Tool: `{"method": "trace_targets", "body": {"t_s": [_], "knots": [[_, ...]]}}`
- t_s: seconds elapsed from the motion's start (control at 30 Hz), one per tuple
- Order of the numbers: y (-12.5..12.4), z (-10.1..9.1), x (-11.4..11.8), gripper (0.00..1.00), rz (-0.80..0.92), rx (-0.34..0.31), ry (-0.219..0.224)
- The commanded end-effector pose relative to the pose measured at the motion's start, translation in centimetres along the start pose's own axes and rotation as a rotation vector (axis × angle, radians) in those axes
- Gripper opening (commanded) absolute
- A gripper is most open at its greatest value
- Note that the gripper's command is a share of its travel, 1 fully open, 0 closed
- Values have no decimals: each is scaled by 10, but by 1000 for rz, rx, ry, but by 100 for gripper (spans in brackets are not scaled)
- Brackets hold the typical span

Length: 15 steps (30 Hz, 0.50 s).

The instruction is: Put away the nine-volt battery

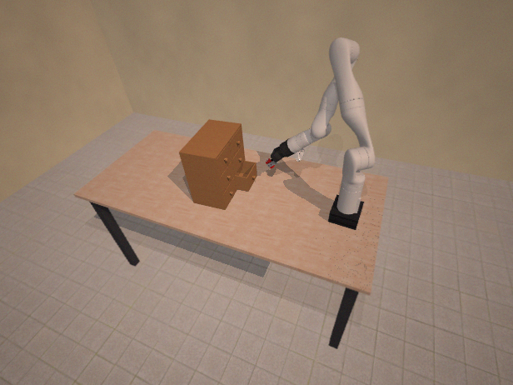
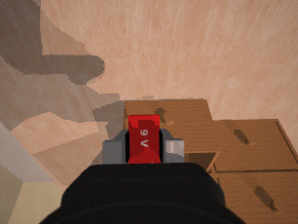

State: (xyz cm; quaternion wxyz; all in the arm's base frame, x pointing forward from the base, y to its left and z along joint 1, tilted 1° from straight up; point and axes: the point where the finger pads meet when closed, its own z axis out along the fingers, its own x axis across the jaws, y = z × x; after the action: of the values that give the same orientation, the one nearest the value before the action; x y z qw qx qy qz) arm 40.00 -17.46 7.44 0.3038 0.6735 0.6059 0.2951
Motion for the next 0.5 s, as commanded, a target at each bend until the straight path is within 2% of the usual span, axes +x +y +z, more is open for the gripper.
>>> {"method": "trace_targets", "body": {"t_s": [0.0,0.13,0.47], "knots": [[2,1,2,51,-5,-1,1],[2,2,2,51,-6,-1,-3],[18,21,3,51,-6,-1,-3]]}}
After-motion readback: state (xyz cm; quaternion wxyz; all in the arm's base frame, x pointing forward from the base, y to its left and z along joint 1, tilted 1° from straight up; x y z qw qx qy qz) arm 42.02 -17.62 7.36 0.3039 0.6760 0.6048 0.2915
